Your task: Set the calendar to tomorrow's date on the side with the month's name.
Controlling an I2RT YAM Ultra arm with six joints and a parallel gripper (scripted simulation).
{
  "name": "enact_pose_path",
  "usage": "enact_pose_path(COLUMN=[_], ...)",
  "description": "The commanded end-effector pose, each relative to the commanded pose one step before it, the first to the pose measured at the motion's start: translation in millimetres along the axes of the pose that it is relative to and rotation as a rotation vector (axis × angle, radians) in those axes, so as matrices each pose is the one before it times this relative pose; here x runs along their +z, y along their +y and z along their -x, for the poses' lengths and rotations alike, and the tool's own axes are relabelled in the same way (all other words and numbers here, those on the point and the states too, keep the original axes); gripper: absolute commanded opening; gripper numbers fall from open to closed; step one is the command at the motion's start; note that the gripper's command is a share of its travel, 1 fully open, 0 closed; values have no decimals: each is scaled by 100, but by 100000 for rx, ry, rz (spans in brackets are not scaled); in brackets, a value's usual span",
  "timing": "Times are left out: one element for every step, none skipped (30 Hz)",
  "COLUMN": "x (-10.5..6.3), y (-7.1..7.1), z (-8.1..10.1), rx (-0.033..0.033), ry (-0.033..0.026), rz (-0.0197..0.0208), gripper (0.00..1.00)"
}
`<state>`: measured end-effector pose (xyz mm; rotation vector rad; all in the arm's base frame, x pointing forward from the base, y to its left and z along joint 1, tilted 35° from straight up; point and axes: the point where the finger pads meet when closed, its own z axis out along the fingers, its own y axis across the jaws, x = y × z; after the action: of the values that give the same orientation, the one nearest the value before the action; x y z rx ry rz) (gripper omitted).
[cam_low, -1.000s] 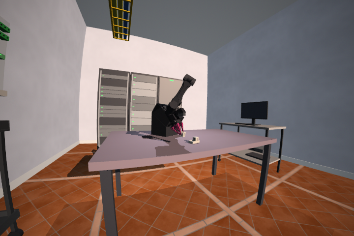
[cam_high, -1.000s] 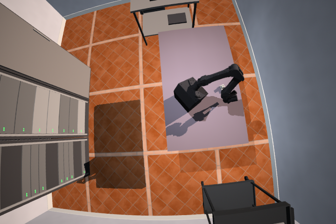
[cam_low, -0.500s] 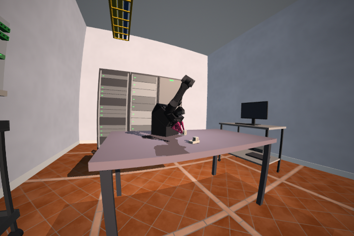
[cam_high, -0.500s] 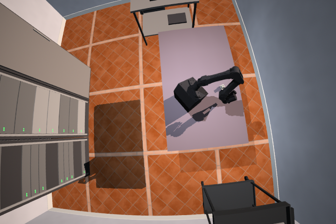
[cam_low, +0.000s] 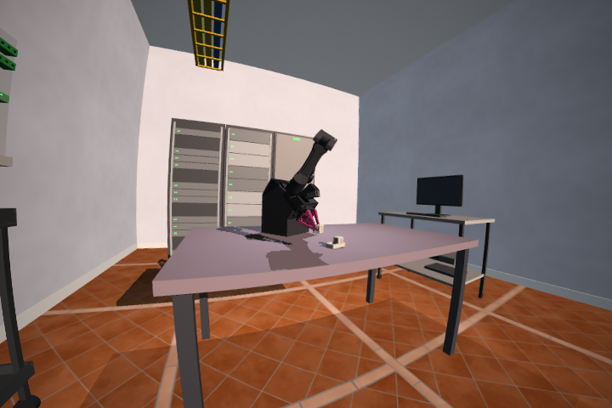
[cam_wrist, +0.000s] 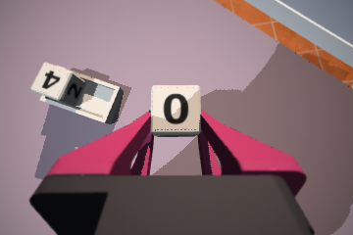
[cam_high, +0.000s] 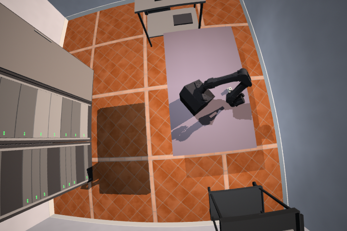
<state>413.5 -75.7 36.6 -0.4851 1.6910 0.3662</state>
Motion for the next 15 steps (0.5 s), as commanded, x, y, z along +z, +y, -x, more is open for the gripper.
enact_pose_path(x=[-322, 91, 113, 136, 0, 0, 161, 142, 144, 129, 66, -113, 14, 173, 118], y=[-226, -52, -56, -58, 0, 0, 2, 7, 67, 54, -23, 224, -128, -355, 49], z=[-520, 101, 104, 99, 0, 0, -76, 144, 55, -51, -87, -358, -74, 177, -74], rx=[1497, -509, -509, -462, 0, 0, 499, -893, -542, -43, 87, 1045, -6, -1042, -20], ry=[-104, -268, -270, -247, 0, 0, 299, -481, -253, 62, 125, 624, 26, -487, -10], rz=[-113, 53, 90, 137, 0, 0, 375, 137, 162, 66, -185, -260, -379, -454, 136], gripper=[27, 27, 27, 27, 27, 27, 27, 27, 27, 27, 27, 27, 27, 27, 27])
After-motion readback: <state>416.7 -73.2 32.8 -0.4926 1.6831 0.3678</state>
